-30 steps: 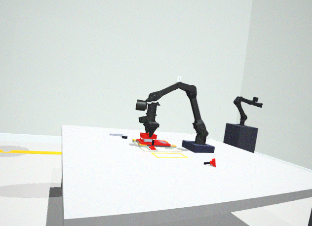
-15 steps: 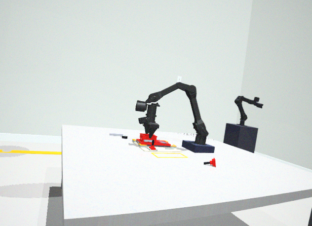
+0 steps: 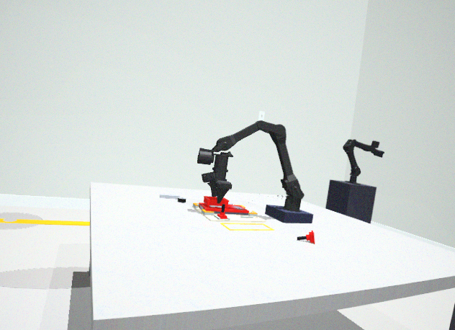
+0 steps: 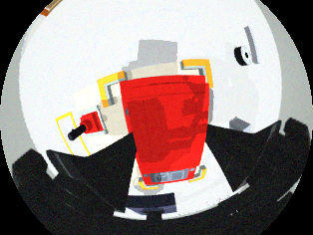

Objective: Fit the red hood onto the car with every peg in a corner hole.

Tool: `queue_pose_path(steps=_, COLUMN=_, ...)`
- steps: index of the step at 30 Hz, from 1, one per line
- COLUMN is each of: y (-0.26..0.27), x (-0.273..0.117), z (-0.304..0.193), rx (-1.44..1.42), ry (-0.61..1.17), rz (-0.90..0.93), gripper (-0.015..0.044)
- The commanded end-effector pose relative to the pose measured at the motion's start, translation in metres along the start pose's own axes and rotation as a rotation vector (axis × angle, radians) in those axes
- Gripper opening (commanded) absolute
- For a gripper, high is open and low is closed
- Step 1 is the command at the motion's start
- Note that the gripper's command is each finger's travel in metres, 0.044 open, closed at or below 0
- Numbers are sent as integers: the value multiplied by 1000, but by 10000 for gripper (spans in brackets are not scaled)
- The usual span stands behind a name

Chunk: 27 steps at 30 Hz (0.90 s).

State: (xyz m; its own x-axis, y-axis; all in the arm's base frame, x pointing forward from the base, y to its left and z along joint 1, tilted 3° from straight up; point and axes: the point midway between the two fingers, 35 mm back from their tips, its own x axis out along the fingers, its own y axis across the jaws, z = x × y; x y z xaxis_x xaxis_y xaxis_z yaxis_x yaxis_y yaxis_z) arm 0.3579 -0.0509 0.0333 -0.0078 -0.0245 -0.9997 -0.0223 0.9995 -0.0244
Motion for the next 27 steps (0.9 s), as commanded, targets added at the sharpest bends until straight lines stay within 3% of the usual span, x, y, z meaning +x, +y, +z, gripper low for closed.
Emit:
queue_pose_path(steps=1, y=0, x=2, z=0, rx=2, ry=-1, rz=-2, gripper=0)
queue_pose_path(steps=20, y=0, x=6, z=0, rx=1, ry=0, rz=0, gripper=0)
queue_pose_path(steps=27, y=0, x=6, z=0, rx=1, ry=0, rz=0, gripper=184)
